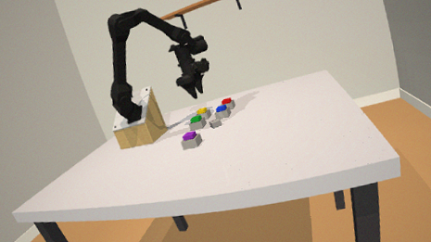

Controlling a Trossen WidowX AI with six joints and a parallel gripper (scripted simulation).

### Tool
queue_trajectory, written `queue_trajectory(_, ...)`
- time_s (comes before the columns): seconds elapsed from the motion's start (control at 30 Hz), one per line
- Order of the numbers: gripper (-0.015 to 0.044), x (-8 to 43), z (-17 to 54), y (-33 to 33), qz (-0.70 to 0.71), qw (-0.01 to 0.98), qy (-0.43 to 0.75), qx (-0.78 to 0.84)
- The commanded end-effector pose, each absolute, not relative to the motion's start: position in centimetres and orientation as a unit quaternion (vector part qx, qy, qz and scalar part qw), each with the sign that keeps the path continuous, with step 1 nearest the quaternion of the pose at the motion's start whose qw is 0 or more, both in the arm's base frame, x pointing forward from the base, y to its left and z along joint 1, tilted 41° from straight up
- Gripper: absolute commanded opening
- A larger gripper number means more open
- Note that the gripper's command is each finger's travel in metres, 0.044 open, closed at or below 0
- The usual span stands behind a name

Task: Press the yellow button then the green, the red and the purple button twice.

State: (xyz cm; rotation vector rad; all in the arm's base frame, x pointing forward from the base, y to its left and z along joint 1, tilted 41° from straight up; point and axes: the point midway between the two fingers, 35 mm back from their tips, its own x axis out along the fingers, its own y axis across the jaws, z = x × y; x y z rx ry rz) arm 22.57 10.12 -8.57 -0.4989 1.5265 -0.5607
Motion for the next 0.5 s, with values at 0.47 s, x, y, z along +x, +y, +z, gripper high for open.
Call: queue_trajectory(0.47, 0.0020, 21.77, -10.30, 8.03, -0.254, 0.650, 0.679, -0.229)
